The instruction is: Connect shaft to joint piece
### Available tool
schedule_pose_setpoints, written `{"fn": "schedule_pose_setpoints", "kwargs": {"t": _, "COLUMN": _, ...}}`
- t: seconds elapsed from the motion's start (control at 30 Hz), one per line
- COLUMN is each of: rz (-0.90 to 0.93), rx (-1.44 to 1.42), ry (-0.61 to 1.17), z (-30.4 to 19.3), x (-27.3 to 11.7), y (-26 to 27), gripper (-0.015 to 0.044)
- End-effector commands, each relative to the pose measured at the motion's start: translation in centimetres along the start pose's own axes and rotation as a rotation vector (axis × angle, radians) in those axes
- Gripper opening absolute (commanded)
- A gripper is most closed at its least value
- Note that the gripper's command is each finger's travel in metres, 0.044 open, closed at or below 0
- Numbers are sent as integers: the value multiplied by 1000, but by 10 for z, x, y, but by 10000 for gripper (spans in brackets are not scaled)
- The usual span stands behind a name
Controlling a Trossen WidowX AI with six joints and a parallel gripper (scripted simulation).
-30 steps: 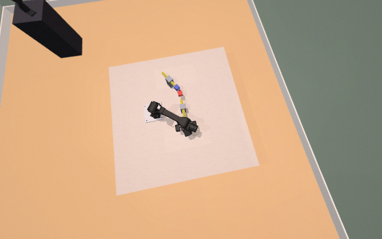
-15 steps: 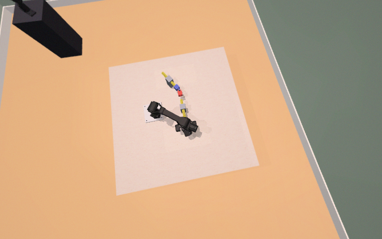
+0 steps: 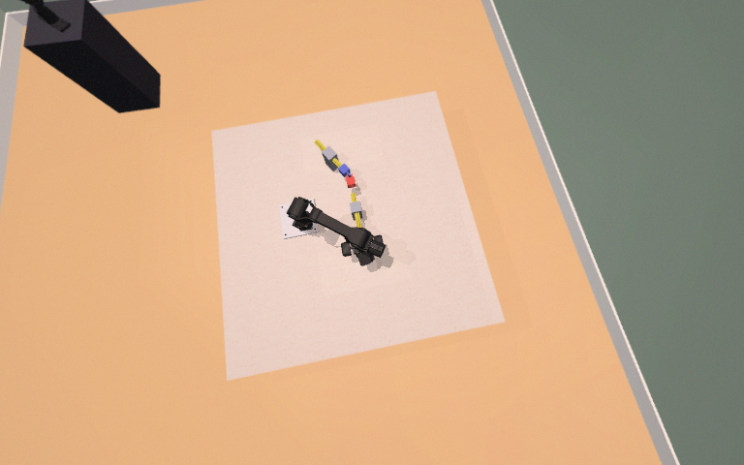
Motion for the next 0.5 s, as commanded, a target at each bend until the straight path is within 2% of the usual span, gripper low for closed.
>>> {"fn": "schedule_pose_setpoints", "kwargs": {"t": 0.0, "rz": 0, "rx": 0, "ry": 0, "z": 0, "x": 0, "y": 0, "gripper": 67}}
{"fn": "schedule_pose_setpoints", "kwargs": {"t": 0.2, "rz": -32, "rx": 4, "ry": -7, "z": 0, "x": 1, "y": 2, "gripper": 67}}
{"fn": "schedule_pose_setpoints", "kwargs": {"t": 0.43, "rz": -17, "rx": -1, "ry": -1, "z": 0, "x": 0, "y": 1, "gripper": 20}}
{"fn": "schedule_pose_setpoints", "kwargs": {"t": 0.47, "rz": -17, "rx": -1, "ry": -1, "z": 0, "x": 0, "y": 1, "gripper": 0}}
Point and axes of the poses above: the point midway between the two fingers, 35 mm back from their tips, its own x axis out along the fingers, its own y axis across the jaws, z = x × y, the point moved 6 cm from there along -x, back along the fingers, and after that the axes turned 6 degrees about x, right-handed, at the moved point
